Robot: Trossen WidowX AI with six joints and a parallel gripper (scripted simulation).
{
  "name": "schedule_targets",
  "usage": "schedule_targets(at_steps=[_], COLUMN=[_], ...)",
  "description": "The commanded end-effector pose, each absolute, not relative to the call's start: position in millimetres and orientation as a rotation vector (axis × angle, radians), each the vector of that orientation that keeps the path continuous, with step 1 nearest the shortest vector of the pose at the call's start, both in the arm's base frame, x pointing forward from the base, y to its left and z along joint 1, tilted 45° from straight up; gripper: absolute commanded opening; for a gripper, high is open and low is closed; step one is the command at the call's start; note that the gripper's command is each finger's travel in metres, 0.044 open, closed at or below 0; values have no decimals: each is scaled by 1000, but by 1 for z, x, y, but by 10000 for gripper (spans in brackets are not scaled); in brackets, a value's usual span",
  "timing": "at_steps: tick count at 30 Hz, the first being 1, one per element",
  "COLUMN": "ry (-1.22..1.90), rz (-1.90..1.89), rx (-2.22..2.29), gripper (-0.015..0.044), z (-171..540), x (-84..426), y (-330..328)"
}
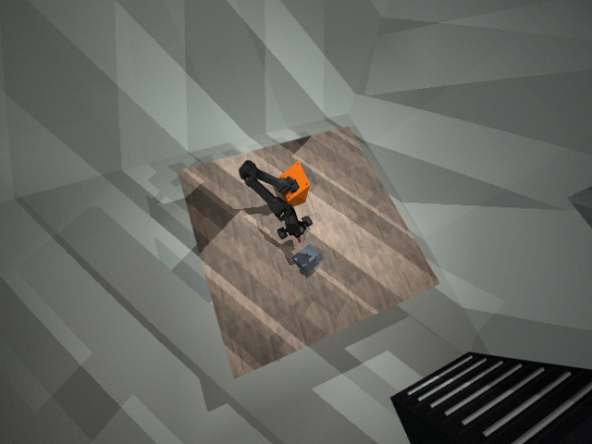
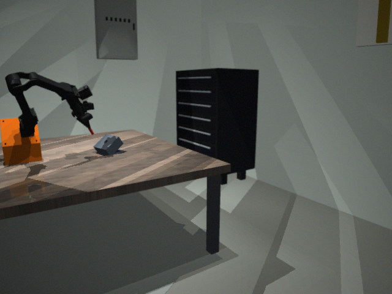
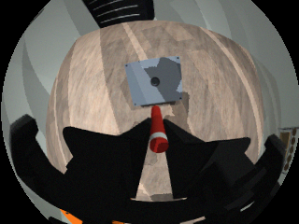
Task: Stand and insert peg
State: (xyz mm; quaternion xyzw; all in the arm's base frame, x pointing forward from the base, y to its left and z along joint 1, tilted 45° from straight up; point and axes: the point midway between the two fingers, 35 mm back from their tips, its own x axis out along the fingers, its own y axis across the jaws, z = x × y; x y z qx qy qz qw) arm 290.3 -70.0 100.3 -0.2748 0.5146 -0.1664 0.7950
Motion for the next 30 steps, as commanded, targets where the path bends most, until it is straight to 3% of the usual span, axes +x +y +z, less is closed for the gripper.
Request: schedule_targets(at_steps=[1, 30], ry=[1067, 1024], rz=[-340, -327], rx=[-585, -579], gripper=[0, 0], z=[103, 85], x=[299, 327], y=[-66, -79])
